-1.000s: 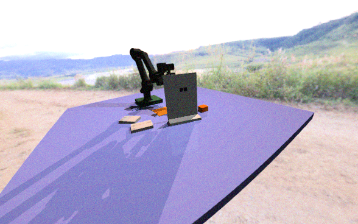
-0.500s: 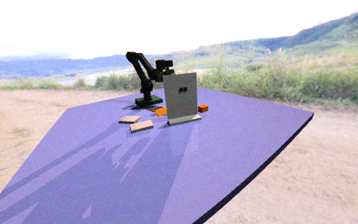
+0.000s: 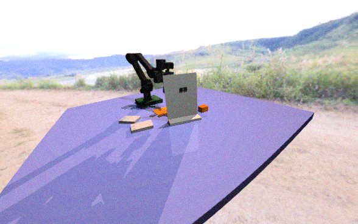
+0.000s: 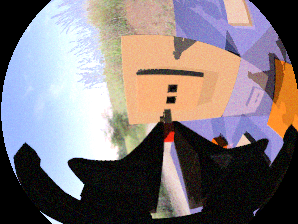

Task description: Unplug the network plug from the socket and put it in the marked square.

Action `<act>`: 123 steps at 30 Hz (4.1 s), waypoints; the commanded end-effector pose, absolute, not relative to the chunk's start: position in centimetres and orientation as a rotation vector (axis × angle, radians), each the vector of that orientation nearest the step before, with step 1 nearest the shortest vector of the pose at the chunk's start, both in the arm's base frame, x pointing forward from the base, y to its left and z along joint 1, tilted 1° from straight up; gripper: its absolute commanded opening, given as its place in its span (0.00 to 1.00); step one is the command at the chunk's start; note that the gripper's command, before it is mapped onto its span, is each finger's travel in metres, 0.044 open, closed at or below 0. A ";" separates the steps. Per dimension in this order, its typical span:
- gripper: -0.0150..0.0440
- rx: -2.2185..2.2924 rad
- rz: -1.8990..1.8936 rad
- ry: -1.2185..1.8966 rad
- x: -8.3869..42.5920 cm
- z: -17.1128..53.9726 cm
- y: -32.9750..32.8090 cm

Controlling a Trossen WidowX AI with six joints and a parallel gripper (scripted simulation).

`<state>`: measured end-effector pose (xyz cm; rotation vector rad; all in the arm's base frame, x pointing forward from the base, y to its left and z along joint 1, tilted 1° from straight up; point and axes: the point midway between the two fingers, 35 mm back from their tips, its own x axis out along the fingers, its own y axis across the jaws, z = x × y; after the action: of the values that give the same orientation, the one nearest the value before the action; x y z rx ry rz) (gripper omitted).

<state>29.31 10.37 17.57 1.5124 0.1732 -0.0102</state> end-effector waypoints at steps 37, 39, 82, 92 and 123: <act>0.25 1.355 -0.500 0.778 24.8 9.3 5.1; 0.25 1.356 -0.527 0.810 24.2 9.0 4.9; 0.25 1.360 -0.575 0.867 23.4 3.2 4.6; 0.25 1.360 -0.575 0.867 23.3 2.5 4.6; 0.52 1.361 -0.579 0.863 23.0 3.0 4.4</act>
<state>23.09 4.44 2.76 1.3608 0.8631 -0.5798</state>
